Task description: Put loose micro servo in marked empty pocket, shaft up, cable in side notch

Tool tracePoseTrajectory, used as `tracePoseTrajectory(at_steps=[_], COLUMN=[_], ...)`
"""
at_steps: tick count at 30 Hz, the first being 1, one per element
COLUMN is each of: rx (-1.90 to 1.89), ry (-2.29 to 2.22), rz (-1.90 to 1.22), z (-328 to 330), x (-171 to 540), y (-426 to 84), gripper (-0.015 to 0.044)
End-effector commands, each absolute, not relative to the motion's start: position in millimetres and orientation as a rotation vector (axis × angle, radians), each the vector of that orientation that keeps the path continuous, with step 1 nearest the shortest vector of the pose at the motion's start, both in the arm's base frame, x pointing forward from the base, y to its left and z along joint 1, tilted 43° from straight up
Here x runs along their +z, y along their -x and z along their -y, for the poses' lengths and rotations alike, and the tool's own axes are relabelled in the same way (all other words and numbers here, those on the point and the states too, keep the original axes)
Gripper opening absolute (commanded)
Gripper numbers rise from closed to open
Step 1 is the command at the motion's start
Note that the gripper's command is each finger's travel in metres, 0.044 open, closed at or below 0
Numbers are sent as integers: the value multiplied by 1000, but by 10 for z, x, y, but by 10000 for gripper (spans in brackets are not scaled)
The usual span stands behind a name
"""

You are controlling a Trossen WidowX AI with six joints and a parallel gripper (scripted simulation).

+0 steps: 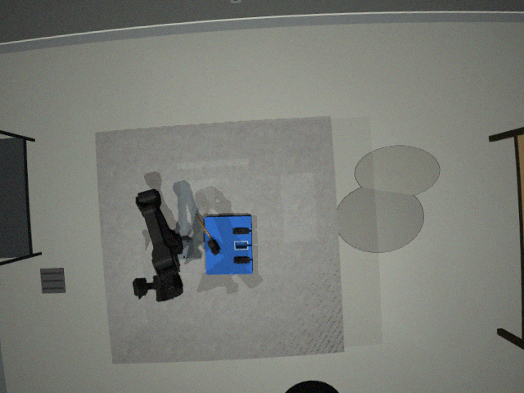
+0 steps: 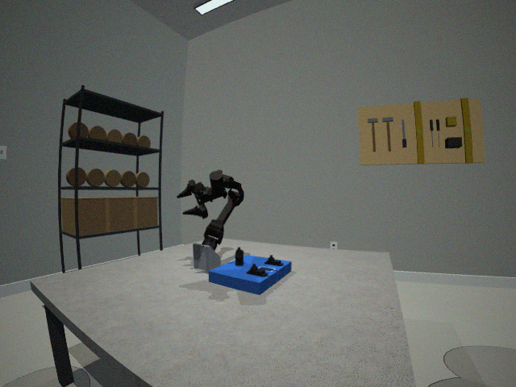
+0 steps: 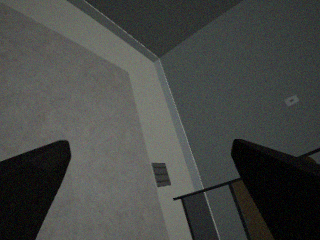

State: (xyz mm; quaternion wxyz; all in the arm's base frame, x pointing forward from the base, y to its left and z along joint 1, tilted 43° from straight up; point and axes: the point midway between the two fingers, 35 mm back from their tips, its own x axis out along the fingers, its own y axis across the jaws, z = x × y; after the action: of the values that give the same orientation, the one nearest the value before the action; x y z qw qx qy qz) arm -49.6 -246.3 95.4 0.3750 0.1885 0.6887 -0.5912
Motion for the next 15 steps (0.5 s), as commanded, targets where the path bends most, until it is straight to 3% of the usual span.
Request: tracePoseTrajectory(at_steps=[1, 15], rx=[-1363, -806], ry=[-460, -331], rz=[-1825, -1944], z=[2444, 2334], x=[883, 713], y=[409, 87], gripper=[440, 440])
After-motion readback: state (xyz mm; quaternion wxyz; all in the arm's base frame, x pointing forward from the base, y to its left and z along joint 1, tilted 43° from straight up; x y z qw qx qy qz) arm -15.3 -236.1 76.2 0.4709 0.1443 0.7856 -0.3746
